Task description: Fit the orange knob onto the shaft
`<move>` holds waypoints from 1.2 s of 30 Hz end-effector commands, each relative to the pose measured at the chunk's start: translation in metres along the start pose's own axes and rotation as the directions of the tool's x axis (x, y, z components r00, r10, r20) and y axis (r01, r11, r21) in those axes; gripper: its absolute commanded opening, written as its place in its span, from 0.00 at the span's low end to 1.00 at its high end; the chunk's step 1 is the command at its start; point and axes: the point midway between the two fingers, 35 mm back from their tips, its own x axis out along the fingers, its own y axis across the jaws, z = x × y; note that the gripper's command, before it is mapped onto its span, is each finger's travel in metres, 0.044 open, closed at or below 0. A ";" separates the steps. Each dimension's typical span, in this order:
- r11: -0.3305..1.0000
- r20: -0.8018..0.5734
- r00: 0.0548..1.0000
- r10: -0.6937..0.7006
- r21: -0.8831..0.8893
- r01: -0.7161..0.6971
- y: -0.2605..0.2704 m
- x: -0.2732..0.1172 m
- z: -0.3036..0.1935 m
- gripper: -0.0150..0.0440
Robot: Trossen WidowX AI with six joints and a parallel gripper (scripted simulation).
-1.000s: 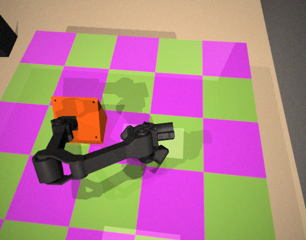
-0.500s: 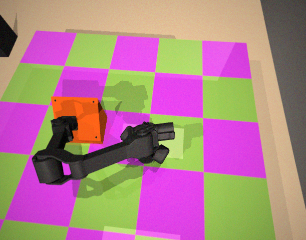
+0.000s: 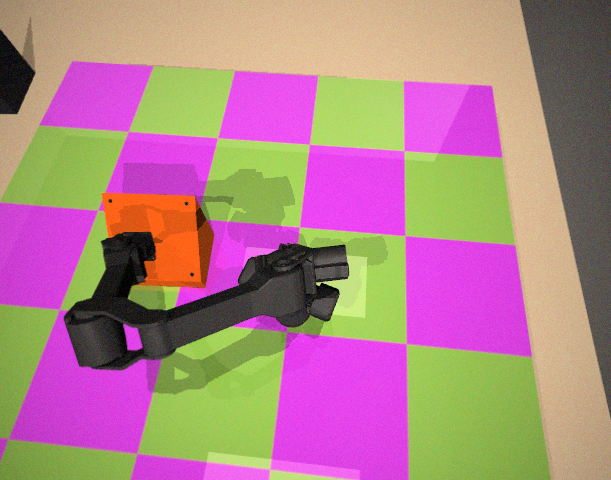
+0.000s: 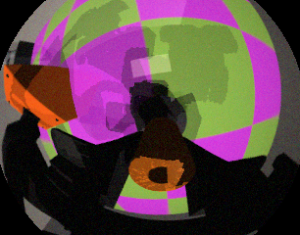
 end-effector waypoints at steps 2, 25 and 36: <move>1.000 -0.001 1.000 -0.004 -0.006 0.004 -0.001 0.001 0.000 0.25; 0.977 -0.001 1.000 -0.004 -0.213 0.003 -0.001 -0.002 0.001 0.25; 0.977 -0.001 1.000 -0.004 -0.213 0.003 -0.001 0.000 0.001 0.25</move>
